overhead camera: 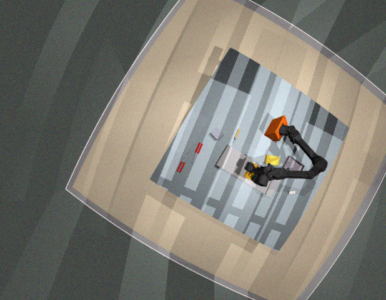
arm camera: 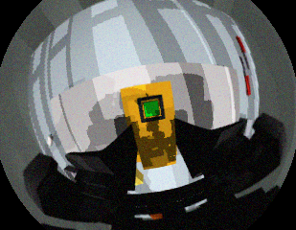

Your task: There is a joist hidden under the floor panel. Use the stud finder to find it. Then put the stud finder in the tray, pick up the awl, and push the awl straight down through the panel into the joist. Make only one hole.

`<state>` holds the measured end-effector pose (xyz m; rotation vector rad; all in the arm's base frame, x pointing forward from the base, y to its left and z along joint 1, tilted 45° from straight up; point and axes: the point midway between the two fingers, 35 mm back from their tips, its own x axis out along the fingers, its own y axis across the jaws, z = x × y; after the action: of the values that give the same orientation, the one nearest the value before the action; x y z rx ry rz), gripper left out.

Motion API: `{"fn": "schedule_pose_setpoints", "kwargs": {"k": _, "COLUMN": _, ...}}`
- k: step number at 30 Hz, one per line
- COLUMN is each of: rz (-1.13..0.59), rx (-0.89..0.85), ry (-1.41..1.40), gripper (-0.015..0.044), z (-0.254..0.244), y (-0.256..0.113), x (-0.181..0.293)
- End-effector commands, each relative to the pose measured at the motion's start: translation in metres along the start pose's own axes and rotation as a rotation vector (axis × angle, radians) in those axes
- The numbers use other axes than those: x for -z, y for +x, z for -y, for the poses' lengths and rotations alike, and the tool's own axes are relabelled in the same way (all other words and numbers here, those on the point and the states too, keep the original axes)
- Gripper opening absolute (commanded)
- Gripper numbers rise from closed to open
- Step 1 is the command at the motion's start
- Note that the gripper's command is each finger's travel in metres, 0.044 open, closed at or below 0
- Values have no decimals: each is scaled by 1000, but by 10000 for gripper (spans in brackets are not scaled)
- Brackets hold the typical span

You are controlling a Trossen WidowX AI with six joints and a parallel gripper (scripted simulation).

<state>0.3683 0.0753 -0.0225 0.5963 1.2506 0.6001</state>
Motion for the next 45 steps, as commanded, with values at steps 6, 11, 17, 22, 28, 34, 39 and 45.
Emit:
{"fn": "schedule_pose_setpoints", "kwargs": {"k": 6, "rz": -1, "rx": -4, "ry": -4, "gripper": 0, "z": -29, "y": 0, "x": 1}}
{"fn": "schedule_pose_setpoints", "kwargs": {"k": 11, "rz": -1, "rx": -4, "ry": -3, "gripper": 0, "z": -42, "y": 0, "x": 1}}
{"fn": "schedule_pose_setpoints", "kwargs": {"k": 17, "rz": -1, "rx": -5, "ry": -3, "gripper": 0, "z": -58, "y": 0, "x": 1}}
{"fn": "schedule_pose_setpoints", "kwargs": {"k": 22, "rz": -1, "rx": -6, "ry": -3, "gripper": 0, "z": -71, "y": 0, "x": 1}}
{"fn": "schedule_pose_setpoints", "kwargs": {"k": 28, "rz": -1, "rx": -6, "ry": -3, "gripper": 0, "z": -87, "y": 0, "x": 1}}
{"fn": "schedule_pose_setpoints", "kwargs": {"k": 34, "rz": -1, "rx": -7, "ry": -3, "gripper": 0, "z": -103, "y": 0, "x": 1}}
{"fn": "schedule_pose_setpoints", "kwargs": {"k": 39, "rz": -1, "rx": -8, "ry": -2, "gripper": 0, "z": -117, "y": -1, "x": 1}}
{"fn": "schedule_pose_setpoints", "kwargs": {"k": 45, "rz": -1, "rx": -9, "ry": -2, "gripper": 0, "z": -133, "y": -1, "x": 1}}
